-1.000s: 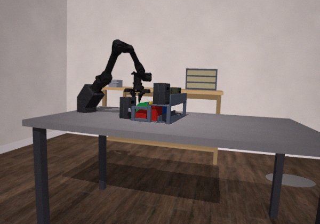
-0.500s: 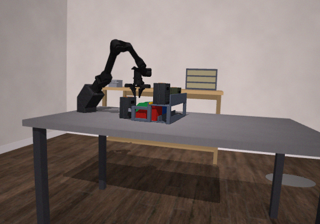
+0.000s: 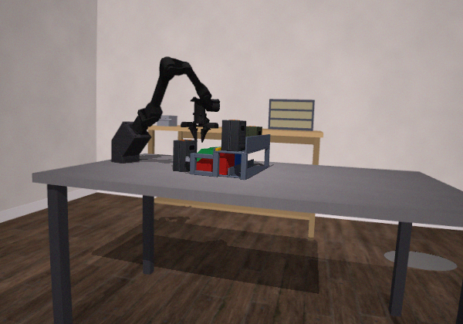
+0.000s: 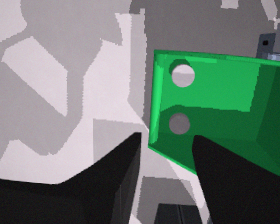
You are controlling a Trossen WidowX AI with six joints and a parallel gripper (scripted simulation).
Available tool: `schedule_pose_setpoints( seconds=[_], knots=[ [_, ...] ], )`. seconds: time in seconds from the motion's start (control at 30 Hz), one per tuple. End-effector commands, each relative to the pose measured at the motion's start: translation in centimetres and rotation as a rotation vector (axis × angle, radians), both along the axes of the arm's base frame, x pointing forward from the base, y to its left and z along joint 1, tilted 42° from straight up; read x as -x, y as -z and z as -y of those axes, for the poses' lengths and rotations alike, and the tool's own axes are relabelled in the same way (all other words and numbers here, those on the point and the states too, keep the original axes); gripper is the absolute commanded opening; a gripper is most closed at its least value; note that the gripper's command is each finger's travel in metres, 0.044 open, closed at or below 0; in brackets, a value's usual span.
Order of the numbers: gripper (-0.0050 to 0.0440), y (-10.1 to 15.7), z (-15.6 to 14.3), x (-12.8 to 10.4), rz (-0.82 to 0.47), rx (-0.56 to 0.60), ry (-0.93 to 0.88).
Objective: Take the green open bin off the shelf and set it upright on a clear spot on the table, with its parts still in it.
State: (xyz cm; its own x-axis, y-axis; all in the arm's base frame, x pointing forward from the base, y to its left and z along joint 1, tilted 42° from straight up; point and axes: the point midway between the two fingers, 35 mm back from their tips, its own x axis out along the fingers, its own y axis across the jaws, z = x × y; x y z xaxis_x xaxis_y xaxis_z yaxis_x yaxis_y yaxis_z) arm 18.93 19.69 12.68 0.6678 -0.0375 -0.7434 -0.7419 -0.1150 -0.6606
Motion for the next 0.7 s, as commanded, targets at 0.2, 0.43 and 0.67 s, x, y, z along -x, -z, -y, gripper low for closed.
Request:
schedule_pose_setpoints(
  seconds=[0.2, 0.43, 0.67],
  knots=[
    [0.0150, 0.07, -0.04, -0.27, 0.004, -0.010, -0.002],
    [0.0150, 0.34, -0.01, -0.41, 0.003, -0.008, -0.003],
    [0.0150, 0.34, -0.01, -0.41, 0.003, -0.008, -0.003]
  ],
)
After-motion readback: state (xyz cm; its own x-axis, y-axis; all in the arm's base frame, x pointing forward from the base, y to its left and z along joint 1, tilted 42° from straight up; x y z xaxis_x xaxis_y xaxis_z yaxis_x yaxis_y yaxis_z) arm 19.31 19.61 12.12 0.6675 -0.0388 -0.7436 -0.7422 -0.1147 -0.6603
